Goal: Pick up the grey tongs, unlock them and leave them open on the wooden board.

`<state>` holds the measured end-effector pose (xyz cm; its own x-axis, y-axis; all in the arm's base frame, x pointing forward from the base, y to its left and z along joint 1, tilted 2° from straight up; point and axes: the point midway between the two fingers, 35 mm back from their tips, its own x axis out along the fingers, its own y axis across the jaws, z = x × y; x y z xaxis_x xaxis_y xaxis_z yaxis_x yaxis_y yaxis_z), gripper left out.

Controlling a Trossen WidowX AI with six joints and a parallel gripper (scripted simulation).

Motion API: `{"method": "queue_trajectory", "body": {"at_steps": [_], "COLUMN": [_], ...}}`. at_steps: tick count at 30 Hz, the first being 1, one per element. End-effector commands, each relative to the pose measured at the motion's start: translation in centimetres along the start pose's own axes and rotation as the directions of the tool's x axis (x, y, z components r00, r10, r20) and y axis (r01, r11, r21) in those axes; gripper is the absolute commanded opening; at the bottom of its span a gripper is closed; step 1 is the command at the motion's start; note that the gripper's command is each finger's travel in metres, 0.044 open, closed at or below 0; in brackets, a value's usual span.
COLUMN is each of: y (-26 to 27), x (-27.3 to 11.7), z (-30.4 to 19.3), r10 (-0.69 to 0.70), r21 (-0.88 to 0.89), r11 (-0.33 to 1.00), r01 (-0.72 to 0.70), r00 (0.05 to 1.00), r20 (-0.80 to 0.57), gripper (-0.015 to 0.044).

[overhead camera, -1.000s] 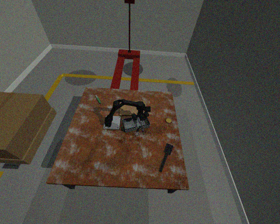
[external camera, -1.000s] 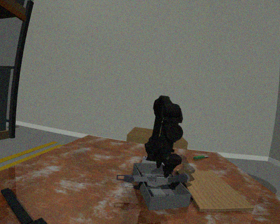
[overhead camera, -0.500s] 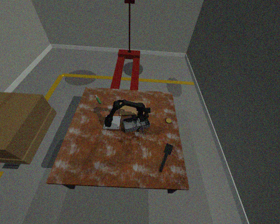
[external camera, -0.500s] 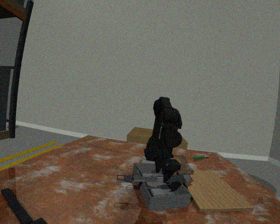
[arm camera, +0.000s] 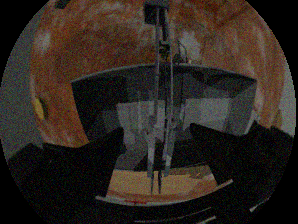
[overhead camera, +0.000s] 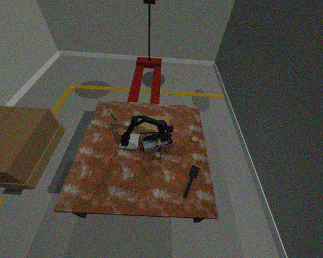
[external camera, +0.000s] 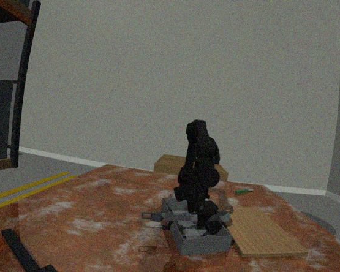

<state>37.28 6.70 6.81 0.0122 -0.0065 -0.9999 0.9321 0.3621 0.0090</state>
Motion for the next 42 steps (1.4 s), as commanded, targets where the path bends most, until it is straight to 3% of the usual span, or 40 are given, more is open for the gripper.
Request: {"method": "queue_trajectory", "body": {"at_steps": [1, 15, 28, 39, 42], "y": [-0.3, -0.4, -0.2, -0.2, -0.2], "x": [1.1, 2.4, 2.1, 2.1, 2.1], "z": [-0.1, -0.1, 0.0, 0.0, 0.0], "r10": [-0.011, -0.012, -0.004, -0.004, -0.004], "r21": [0.003, 0.003, 0.0, 0.0, 0.0], "r11": [1.0, 1.0, 1.0, 1.0, 1.0], "r01": [0.011, 0.012, 0.004, 0.004, 0.004], "r00": [1.0, 1.0, 1.0, 1.0, 1.0], "r20": [-0.005, -0.005, -0.001, -0.001, -0.001], "gripper": [0.044, 0.044, 0.0099, 0.0025, -0.0053]}}
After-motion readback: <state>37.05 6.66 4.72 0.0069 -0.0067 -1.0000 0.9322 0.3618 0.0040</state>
